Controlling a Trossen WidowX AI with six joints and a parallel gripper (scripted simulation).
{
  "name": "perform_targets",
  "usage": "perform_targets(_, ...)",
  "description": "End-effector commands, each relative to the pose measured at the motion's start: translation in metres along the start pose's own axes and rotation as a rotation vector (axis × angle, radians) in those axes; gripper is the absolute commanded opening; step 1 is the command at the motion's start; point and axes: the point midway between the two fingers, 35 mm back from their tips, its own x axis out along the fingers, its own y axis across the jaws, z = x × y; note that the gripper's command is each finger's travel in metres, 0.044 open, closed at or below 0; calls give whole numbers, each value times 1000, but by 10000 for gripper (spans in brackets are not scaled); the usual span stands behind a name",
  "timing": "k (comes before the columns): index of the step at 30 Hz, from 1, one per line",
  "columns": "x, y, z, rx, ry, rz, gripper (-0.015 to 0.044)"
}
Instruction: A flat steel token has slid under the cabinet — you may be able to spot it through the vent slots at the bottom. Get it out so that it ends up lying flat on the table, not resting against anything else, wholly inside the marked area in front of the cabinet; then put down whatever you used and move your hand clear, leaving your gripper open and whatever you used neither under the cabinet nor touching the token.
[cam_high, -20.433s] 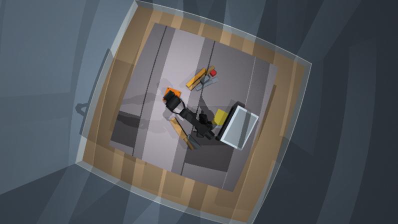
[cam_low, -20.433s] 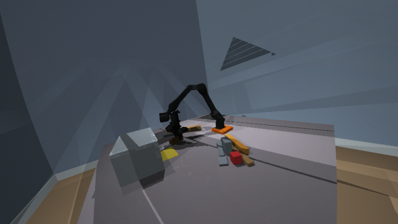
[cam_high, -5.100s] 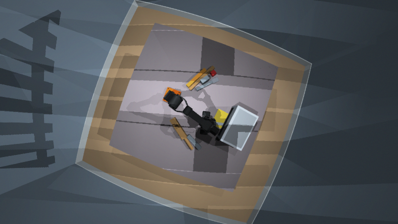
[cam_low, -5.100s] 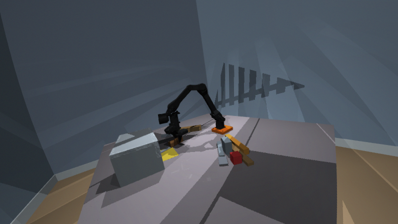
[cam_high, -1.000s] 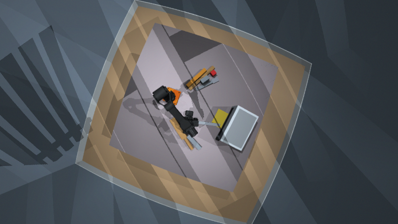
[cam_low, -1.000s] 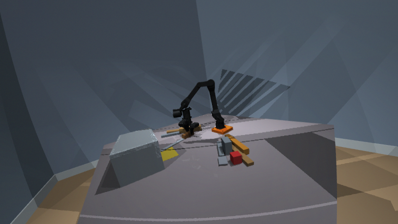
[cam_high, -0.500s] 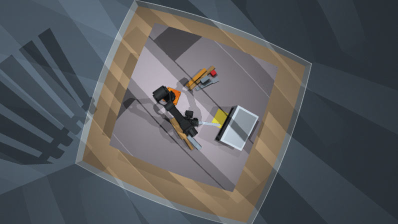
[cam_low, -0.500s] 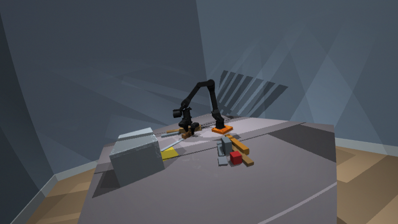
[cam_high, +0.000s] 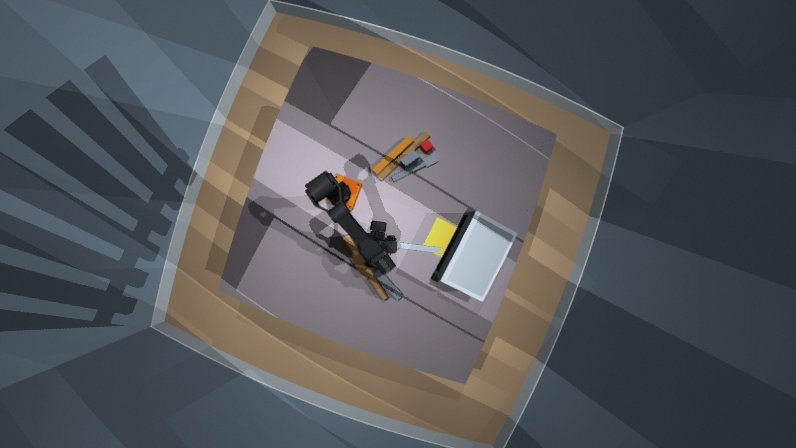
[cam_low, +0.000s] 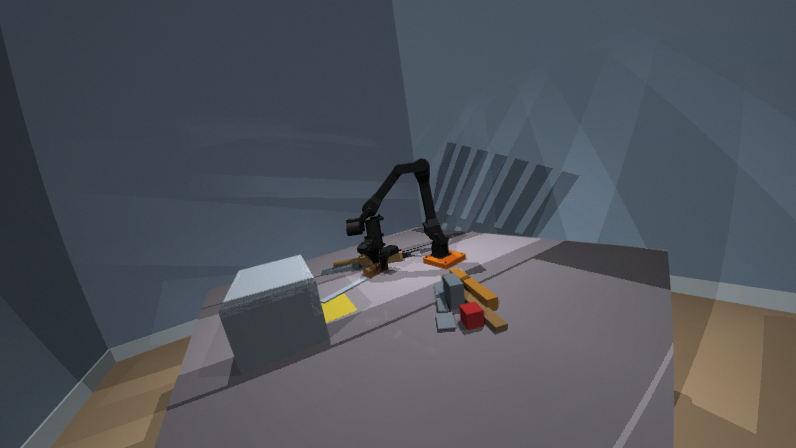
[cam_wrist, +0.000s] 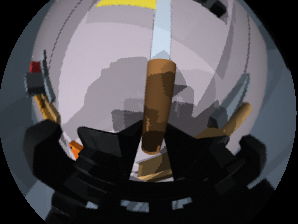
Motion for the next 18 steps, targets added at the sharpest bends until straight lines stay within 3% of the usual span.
perform_targets(1,0,0,0,0,0,0,98)
perform_targets(3,0,0,0,0,0,0,85)
perform_targets(7,0,0,0,0,0,0,0)
perform_targets(18,0,-1,11,1,0,0,0)
